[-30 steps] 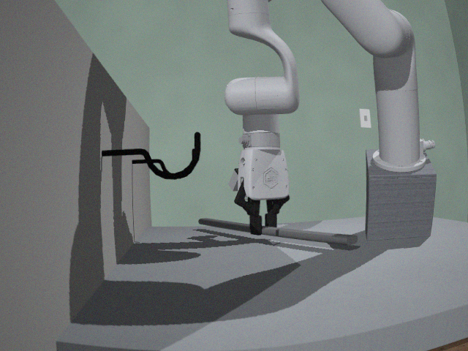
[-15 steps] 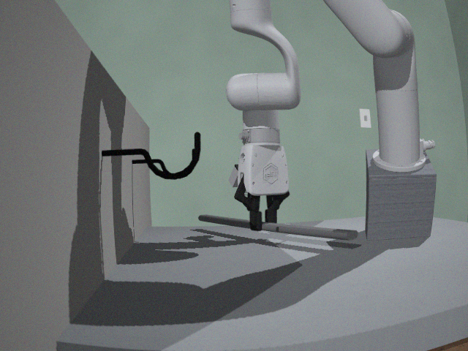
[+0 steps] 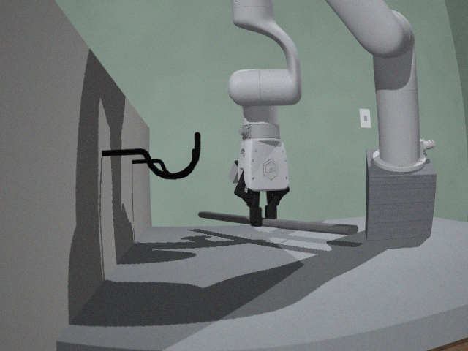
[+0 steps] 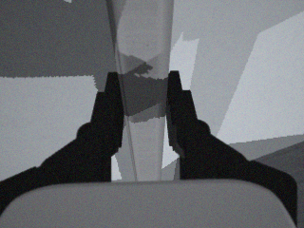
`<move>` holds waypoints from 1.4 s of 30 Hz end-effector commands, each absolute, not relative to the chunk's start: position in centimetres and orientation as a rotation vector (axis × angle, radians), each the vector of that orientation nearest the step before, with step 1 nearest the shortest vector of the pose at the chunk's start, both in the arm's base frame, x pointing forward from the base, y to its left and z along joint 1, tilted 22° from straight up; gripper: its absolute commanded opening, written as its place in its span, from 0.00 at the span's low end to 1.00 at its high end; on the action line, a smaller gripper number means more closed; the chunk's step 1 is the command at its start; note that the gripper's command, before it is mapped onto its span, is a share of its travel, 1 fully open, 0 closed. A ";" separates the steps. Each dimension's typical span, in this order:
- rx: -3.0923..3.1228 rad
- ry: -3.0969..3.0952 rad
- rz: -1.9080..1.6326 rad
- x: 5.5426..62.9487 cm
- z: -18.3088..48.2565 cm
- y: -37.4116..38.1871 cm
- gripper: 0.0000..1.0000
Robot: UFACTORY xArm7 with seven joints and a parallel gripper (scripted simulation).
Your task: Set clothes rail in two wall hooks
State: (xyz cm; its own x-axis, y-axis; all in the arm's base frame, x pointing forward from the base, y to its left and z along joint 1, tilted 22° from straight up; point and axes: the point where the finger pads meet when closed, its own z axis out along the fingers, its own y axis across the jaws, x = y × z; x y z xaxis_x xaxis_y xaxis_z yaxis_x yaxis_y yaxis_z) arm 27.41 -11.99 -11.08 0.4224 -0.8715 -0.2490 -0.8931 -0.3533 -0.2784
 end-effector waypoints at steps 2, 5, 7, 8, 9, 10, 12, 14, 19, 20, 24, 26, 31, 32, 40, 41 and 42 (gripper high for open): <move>-2.313 1.512 0.077 27.4 -10.7 -12.3 0.00; -2.313 1.512 0.077 27.4 -10.5 -12.3 0.00; -2.313 1.512 0.077 27.4 -10.4 -12.4 0.00; -2.313 1.512 0.077 27.4 -10.4 -12.4 0.00; -2.313 1.512 0.077 27.4 -10.3 -12.4 0.00; -2.313 1.512 0.077 27.4 -10.3 -12.4 0.00; -2.313 1.512 0.077 27.3 -10.2 -12.4 0.00; -2.313 1.512 0.077 27.3 -10.1 -12.5 0.00; -2.313 1.512 0.077 27.3 -9.8 -12.6 0.00; -2.313 1.512 0.077 27.3 -9.7 -12.6 0.00; -2.313 1.512 0.077 27.2 -9.5 -12.7 0.00; -2.313 1.512 0.077 27.2 -9.4 -12.7 0.00; -2.313 1.512 0.077 27.2 -9.2 -12.8 0.00; -2.313 1.512 0.077 27.2 -9.1 -12.8 0.00; -2.313 1.512 0.077 27.1 -8.6 -13.0 0.00; -2.313 1.512 0.077 27.1 -8.6 -13.0 0.00; -2.313 1.512 0.077 27.1 -8.5 -13.1 0.00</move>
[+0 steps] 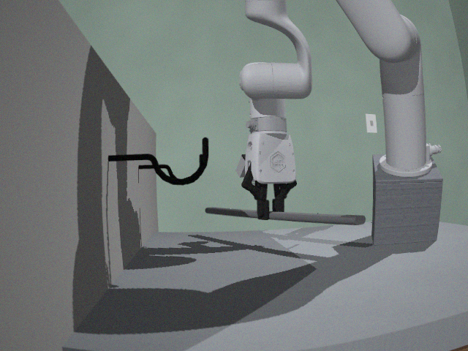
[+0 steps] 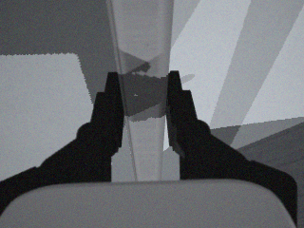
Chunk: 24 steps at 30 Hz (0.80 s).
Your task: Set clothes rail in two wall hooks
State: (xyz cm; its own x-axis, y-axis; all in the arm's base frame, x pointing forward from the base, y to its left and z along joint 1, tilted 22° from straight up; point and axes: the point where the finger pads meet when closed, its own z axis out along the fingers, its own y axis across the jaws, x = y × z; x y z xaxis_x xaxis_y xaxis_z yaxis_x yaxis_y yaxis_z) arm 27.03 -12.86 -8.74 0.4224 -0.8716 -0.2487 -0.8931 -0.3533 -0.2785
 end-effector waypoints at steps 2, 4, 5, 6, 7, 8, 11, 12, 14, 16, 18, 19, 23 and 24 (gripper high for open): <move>-2.313 1.512 0.077 27.1 -8.4 -13.1 0.00; -2.313 1.512 0.077 27.0 -8.4 -13.1 0.00; -2.313 1.512 0.077 27.0 -8.3 -13.1 0.00; -2.313 1.512 0.077 27.0 -8.3 -13.2 0.00; -2.313 1.512 0.077 27.0 -8.2 -13.2 0.00; -2.313 1.512 0.076 27.0 -8.1 -13.2 0.00; -2.313 1.512 0.076 27.0 -7.9 -13.3 0.00; -2.313 1.512 0.076 27.0 -7.9 -13.3 0.00; -2.313 1.512 0.076 26.9 -7.8 -13.3 0.00; -2.313 1.512 0.076 26.9 -7.6 -13.4 0.00; -2.313 1.512 0.076 26.9 -7.6 -13.4 0.00; -2.313 1.512 0.076 26.9 -7.6 -13.4 0.00; -2.313 1.512 0.076 26.9 -7.6 -13.4 0.00; -2.313 1.512 0.076 26.9 -7.6 -13.4 0.00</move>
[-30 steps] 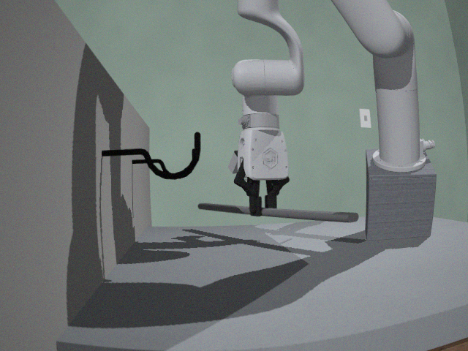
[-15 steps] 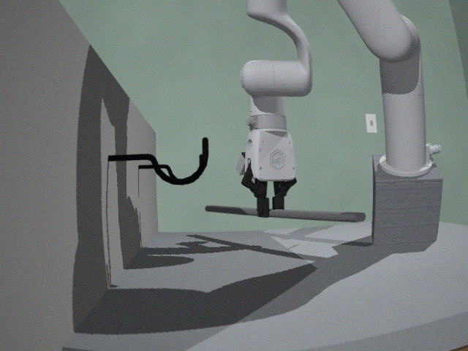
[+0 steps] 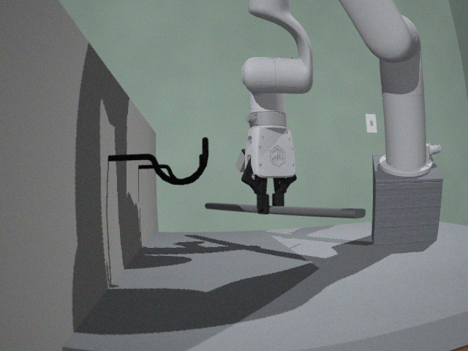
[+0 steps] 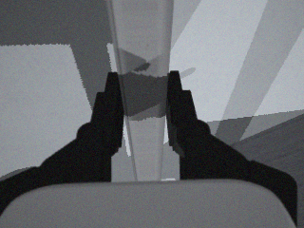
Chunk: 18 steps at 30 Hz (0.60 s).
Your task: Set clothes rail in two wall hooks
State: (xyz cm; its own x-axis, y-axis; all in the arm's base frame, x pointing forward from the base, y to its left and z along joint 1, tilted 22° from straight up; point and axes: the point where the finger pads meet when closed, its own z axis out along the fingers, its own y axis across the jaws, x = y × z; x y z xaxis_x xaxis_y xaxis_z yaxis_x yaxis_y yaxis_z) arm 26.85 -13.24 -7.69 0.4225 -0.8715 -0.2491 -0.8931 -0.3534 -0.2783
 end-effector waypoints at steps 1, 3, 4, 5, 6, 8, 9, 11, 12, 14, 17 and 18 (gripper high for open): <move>-2.313 1.512 0.076 26.9 -7.6 -13.4 0.00; -2.313 1.512 0.076 26.9 -7.6 -13.4 0.00; -2.313 1.512 0.076 26.9 -7.6 -13.4 0.00; -2.313 1.512 0.076 26.9 -7.5 -13.4 0.00; -2.313 1.512 0.076 26.9 -7.3 -13.5 0.00; -2.313 1.512 0.076 26.8 -7.0 -13.6 0.00; -2.313 1.512 0.076 26.8 -6.9 -13.7 0.00; -2.313 1.512 0.076 26.7 -6.5 -13.8 0.00; -2.313 1.512 0.076 26.7 -6.5 -13.8 0.00; -2.313 1.512 0.076 26.7 -6.4 -13.8 0.00; -2.313 1.512 0.076 26.6 -5.9 -14.0 0.00; -2.313 1.512 0.076 26.6 -5.8 -14.1 0.00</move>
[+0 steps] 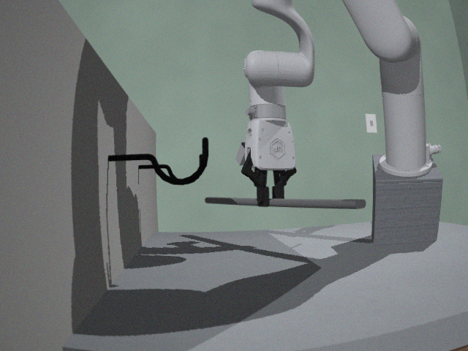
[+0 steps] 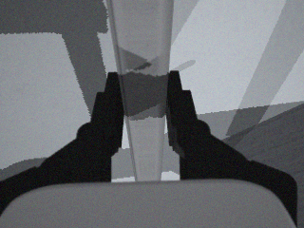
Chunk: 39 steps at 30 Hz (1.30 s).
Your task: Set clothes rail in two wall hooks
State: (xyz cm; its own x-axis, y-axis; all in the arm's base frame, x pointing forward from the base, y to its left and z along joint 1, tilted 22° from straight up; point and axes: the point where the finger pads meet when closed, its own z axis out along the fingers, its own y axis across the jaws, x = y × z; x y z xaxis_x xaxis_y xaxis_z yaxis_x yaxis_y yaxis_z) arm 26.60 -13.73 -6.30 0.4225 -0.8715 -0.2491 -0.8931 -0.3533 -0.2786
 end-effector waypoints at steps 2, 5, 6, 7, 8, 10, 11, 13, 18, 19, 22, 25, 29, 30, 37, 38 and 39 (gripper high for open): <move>-2.313 1.512 0.076 26.6 -5.5 -14.2 0.00; -2.313 1.512 0.076 26.5 -5.0 -14.3 0.00; -2.313 1.512 0.076 26.5 -4.8 -14.4 0.00; -2.313 1.512 0.076 26.4 -4.7 -14.5 0.00; -2.313 1.512 0.076 26.4 -4.5 -14.5 0.00; -2.313 1.512 0.076 26.4 -4.2 -14.6 0.00; -2.313 1.512 0.076 26.4 -4.2 -14.6 0.00; -2.313 1.512 0.076 26.3 -4.1 -14.7 0.00; -2.313 1.512 0.076 26.2 -3.3 -15.0 0.00; -2.313 1.512 0.076 26.2 -3.1 -15.0 0.00; -2.313 1.511 0.076 26.1 -2.7 -15.2 0.00; -2.313 1.511 0.076 26.0 -2.2 -15.4 0.00; -2.313 1.511 0.076 26.0 -1.9 -15.5 0.00; -2.313 1.511 0.076 26.0 -1.7 -15.5 0.00; -2.313 1.511 0.076 25.8 -0.7 -15.9 0.00; -2.313 1.511 0.076 25.7 -0.5 -16.0 0.00; -2.313 1.511 0.076 25.7 -0.4 -16.0 0.00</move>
State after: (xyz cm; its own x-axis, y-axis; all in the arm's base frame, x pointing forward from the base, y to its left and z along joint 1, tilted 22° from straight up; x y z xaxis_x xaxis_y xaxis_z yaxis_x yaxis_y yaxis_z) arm 25.72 -15.73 -0.92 0.4224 -0.8717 -0.2486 -0.8931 -0.3533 -0.2786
